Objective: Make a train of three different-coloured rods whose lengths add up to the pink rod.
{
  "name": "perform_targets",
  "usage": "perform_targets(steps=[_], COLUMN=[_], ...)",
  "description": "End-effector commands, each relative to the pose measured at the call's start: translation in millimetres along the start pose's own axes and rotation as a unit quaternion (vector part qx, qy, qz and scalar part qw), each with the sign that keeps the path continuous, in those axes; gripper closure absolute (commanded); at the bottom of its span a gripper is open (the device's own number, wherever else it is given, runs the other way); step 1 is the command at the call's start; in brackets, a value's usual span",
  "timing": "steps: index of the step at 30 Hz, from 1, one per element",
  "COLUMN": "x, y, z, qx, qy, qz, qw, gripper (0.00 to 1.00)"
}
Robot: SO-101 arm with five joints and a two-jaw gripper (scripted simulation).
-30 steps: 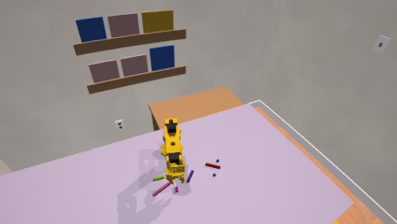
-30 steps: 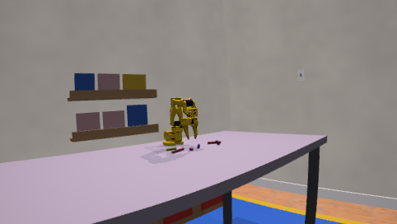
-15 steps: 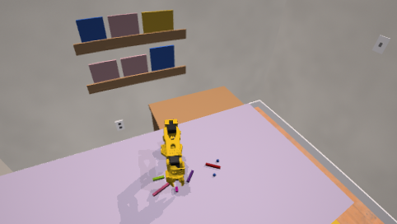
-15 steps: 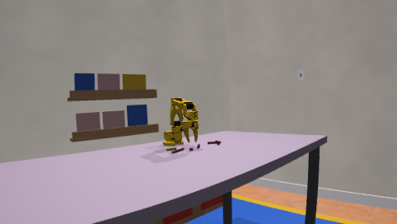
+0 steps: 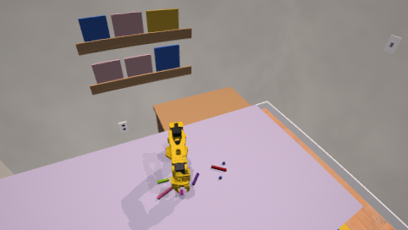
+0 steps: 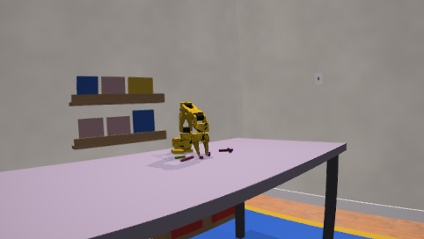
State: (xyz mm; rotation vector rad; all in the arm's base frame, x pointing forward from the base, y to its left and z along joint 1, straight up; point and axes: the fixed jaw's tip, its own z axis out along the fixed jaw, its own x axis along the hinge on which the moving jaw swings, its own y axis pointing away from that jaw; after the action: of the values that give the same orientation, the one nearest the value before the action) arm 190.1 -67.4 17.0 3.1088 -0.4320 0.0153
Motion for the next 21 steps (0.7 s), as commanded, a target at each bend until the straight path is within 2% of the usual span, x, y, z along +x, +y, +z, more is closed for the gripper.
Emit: perform_targets(steps=[1, 8, 21], x=[14.5, 14.3, 14.3], y=[1.7, 1.7, 1.7], z=[-13.7, -9.2, -8.9], qx=[-0.001, -0.001, -0.001], qy=[0.055, 0.055, 0.055], qz=[0.000, 0.000, 0.000], qw=[0.999, 0.999, 0.999], gripper=[0.81, 0.81, 0.81])
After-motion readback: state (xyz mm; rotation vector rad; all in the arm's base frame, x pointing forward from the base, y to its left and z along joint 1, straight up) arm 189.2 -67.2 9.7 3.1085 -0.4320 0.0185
